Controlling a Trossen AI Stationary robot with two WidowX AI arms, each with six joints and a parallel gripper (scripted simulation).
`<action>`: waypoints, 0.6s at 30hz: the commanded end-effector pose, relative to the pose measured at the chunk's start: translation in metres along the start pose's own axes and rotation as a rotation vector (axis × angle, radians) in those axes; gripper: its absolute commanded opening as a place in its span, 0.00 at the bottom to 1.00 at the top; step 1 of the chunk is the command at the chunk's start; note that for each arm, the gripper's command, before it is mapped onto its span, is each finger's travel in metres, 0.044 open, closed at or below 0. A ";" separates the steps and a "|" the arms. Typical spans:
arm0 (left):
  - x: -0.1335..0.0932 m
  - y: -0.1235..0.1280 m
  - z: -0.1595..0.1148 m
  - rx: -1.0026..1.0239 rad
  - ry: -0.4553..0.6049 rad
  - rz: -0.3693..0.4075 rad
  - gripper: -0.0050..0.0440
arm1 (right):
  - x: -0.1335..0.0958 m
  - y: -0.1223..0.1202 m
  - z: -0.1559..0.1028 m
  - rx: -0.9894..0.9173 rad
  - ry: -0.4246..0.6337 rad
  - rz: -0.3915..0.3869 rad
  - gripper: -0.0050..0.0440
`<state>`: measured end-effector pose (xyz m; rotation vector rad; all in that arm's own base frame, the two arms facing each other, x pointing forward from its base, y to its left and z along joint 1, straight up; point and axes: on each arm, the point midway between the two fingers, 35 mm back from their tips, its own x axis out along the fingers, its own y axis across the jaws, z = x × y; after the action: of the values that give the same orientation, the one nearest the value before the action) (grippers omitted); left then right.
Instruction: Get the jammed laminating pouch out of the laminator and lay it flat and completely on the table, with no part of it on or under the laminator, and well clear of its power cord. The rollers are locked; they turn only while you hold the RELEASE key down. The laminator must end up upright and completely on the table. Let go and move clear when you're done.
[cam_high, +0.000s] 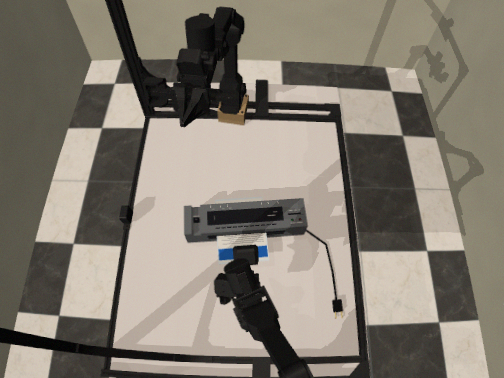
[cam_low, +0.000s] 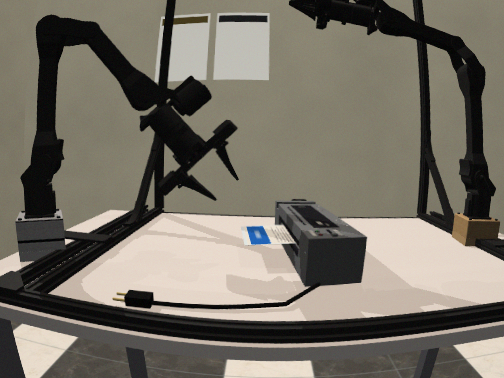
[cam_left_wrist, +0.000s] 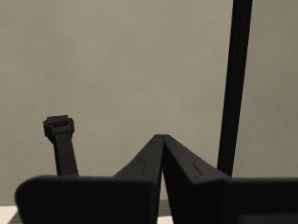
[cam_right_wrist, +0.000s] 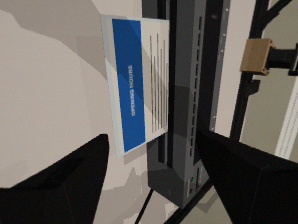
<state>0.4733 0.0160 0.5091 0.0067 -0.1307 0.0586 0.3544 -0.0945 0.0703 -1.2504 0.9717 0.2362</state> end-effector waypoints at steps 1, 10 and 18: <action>0.013 -0.005 -0.041 -0.019 0.106 -0.005 0.00 | -0.004 -0.009 0.001 0.006 -0.006 -0.025 0.64; 0.015 -0.010 -0.079 -0.036 0.231 -0.006 0.00 | -0.004 -0.009 0.001 0.006 -0.006 -0.025 0.64; 0.019 -0.020 -0.162 -0.059 0.471 0.000 0.00 | -0.004 -0.009 0.001 0.006 -0.006 -0.025 0.64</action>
<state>0.5097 0.0026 0.3748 -0.0525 0.2729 0.0546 0.3544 -0.0945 0.0703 -1.2504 0.9717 0.2362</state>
